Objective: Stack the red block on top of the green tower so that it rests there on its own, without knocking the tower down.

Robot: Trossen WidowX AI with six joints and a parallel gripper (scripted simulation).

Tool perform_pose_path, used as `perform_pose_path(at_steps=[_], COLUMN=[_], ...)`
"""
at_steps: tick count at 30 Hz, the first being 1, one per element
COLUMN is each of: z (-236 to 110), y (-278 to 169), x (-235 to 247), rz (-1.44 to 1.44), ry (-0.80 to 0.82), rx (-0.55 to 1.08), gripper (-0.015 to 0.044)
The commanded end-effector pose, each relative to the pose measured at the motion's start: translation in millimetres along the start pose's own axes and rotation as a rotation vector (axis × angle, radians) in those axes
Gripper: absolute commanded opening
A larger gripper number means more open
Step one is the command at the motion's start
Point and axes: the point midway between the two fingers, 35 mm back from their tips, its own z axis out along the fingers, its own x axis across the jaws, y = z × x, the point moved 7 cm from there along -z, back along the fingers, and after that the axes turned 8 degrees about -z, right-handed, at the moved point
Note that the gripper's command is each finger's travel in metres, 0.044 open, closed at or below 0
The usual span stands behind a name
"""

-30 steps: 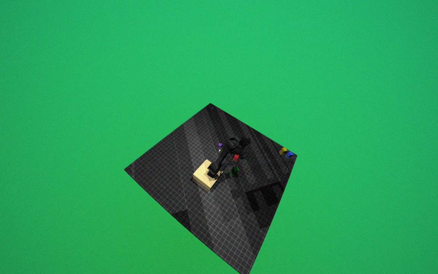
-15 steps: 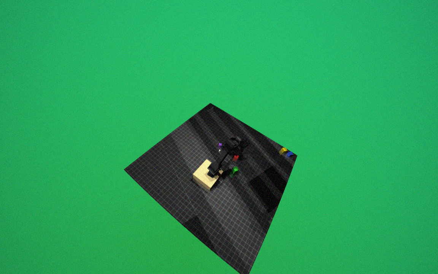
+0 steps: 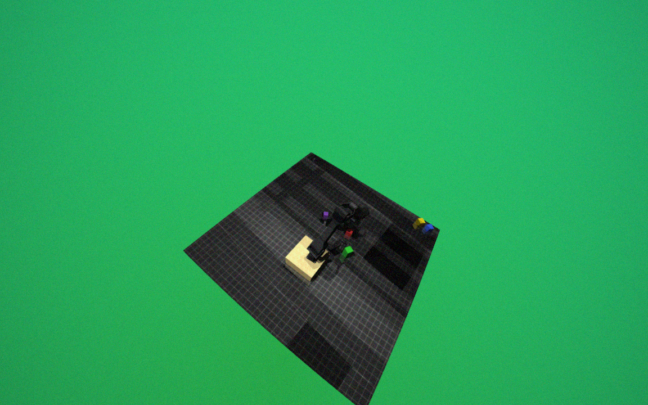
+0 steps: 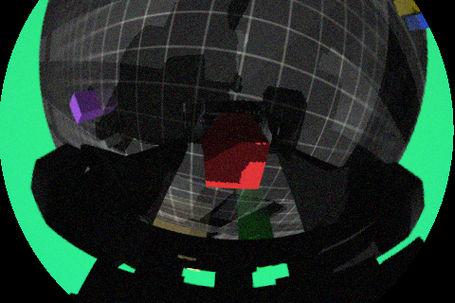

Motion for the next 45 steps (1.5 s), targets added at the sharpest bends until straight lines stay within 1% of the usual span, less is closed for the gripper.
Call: perform_pose_path(at_steps=[1, 3, 14, 20, 24, 40, 45], z=[0.5, 0.1, 0.1, 0.1, -10.2, -91.7, -111.6], y=[-0.2, -0.4, -0.4, -0.4, 0.1, 0.3, 0.4], x=[-0.4, -0.8, -0.8, -0.8, -0.8, -0.3, -0.3], rz=[-0.006, 0.000, 0.000, 0.000, -0.002, -0.006, -0.006], ry=[-0.004, 0.000, 0.000, 0.000, -0.001, -0.004, -0.004], rx=[0.001, 0.000, 0.000, 0.000, 0.000, 0.001, 0.001], gripper=[0.0440, 0.0440, 0.0151, 0.0111, 0.0006, 0.0000, 0.0000])
